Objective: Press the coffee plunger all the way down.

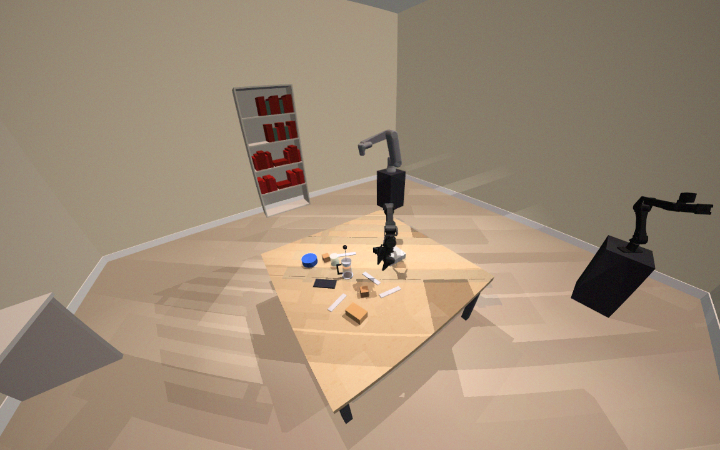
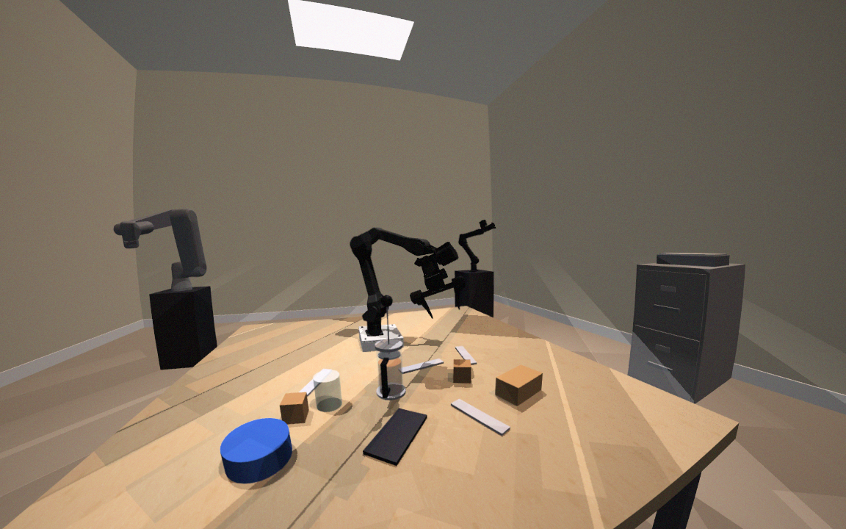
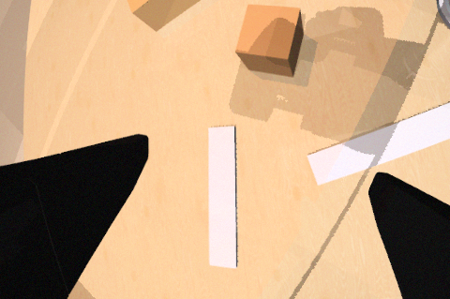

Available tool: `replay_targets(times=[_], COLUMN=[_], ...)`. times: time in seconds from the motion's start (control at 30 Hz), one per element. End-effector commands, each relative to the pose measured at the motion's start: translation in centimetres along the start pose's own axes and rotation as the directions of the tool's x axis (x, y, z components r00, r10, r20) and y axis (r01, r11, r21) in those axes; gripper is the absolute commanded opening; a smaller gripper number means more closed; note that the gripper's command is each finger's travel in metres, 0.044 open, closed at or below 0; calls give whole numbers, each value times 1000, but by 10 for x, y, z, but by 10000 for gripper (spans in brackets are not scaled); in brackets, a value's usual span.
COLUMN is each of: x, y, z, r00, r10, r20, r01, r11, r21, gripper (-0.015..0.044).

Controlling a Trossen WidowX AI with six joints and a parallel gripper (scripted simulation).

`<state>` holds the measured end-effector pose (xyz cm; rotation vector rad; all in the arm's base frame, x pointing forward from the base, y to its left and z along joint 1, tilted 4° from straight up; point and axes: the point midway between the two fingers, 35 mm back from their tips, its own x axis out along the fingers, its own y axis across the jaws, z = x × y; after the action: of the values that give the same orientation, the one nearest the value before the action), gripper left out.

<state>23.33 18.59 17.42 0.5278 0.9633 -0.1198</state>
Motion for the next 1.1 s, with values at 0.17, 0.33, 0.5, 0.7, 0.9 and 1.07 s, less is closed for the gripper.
replay_targets(times=[0.17,0.33,0.5,0.7,0.9,1.07], x=[-30,-59,-94,-116,-83,-65], y=[-31,-61,-93,-112,-124,-131], z=[116,167,203,217,202,192], r00=[982,950,902,865,865,865], r10=[96,115,107,93,93,93], r20=[162,289,419,493,494,494], r01=[-73,-39,58,140,140,140], r11=[987,966,930,899,899,899], r21=[-140,-256,-362,-415,-415,-415], gripper=[440,440,440,440,440,440])
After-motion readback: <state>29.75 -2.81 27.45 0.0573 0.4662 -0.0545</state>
